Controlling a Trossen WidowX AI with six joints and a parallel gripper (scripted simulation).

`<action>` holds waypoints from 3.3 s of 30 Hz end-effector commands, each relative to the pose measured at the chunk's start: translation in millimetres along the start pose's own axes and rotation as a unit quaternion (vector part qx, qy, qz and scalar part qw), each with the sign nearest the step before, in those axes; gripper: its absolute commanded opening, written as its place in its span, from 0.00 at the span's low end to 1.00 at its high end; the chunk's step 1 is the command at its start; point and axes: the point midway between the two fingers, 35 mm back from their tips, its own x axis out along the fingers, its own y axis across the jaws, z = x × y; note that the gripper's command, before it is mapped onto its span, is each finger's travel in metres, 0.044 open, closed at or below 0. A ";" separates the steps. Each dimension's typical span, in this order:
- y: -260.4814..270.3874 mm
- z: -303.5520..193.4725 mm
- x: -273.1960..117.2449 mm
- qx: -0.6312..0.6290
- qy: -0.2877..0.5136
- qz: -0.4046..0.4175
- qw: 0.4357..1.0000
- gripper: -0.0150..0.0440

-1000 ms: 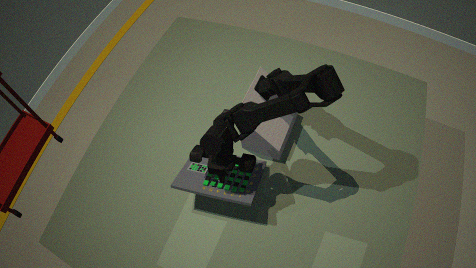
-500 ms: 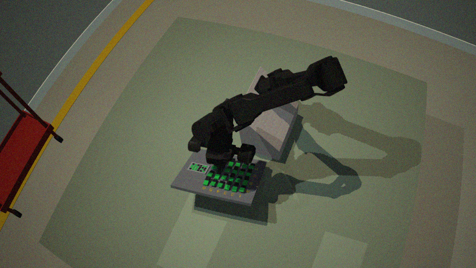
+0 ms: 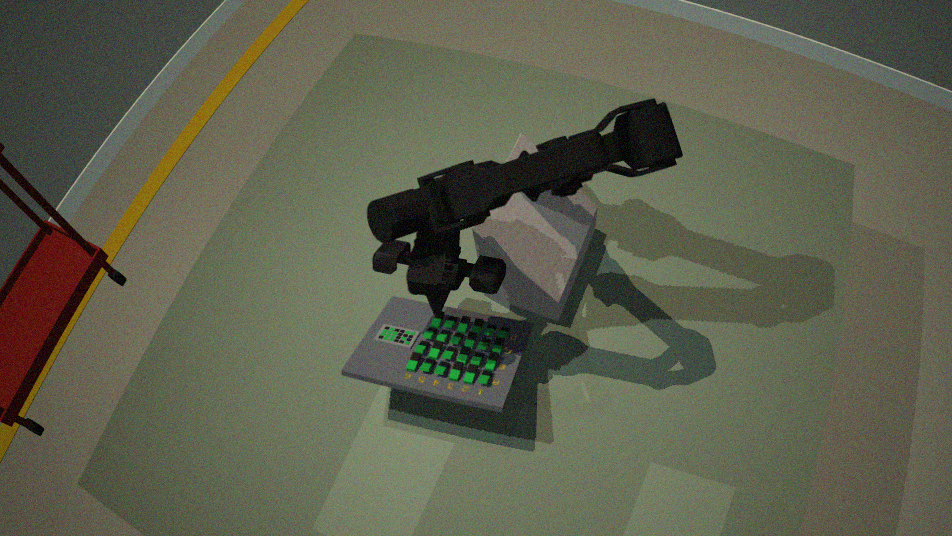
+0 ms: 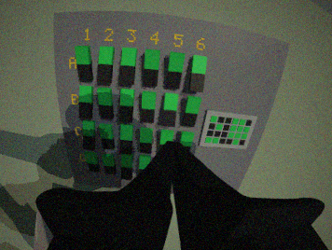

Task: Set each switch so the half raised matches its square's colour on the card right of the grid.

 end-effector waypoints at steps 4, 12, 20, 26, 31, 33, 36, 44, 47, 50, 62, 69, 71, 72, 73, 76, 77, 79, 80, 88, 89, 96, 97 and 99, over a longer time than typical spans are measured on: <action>-2.6 -7.6 18.9 -0.005 -0.006 0.000 1.000 0.25; -0.4 -8.1 35.8 -0.004 -0.013 0.003 1.000 0.25; -0.1 -8.1 42.5 -0.004 -0.014 0.003 1.000 0.25; 0.1 -8.1 48.0 -0.004 -0.014 0.004 1.000 0.25; 0.0 -8.1 54.9 -0.004 -0.014 0.004 1.000 0.25; 0.1 -8.2 57.9 -0.004 -0.014 0.004 1.000 0.25; 0.2 -8.2 60.0 -0.004 -0.014 0.004 1.000 0.25; 0.2 -8.2 60.0 -0.004 -0.014 0.004 1.000 0.25; 0.2 -8.2 60.0 -0.004 -0.014 0.004 1.000 0.25; 0.2 -8.2 60.0 -0.004 -0.014 0.004 1.000 0.25; 0.2 -8.2 60.4 -0.004 -0.014 0.004 1.000 0.25; 0.2 -8.2 61.3 -0.004 -0.014 0.004 1.000 0.25; 0.2 -8.2 61.6 -0.004 -0.014 0.004 1.000 0.25; 0.2 -8.2 61.7 -0.004 -0.014 0.004 1.000 0.25; 0.2 -8.2 61.9 -0.004 -0.014 0.004 1.000 0.25; 0.2 -8.2 62.3 -0.004 -0.014 0.004 1.000 0.25; 0.2 -8.2 62.4 -0.004 -0.014 0.004 1.000 0.25; 0.2 -8.2 62.7 -0.004 -0.014 0.004 1.000 0.25; 0.2 -8.2 62.8 -0.004 -0.014 0.004 1.000 0.25; 0.2 -8.2 63.9 -0.004 -0.014 0.004 1.000 0.25; 0.3 -8.2 64.0 -0.004 -0.014 0.004 1.000 0.25; 0.3 -8.2 64.9 -0.004 -0.014 0.004 1.000 0.25; 0.3 -8.2 65.1 -0.004 -0.014 0.004 1.000 0.25; 0.3 -8.2 65.3 -0.004 -0.014 0.004 1.000 0.25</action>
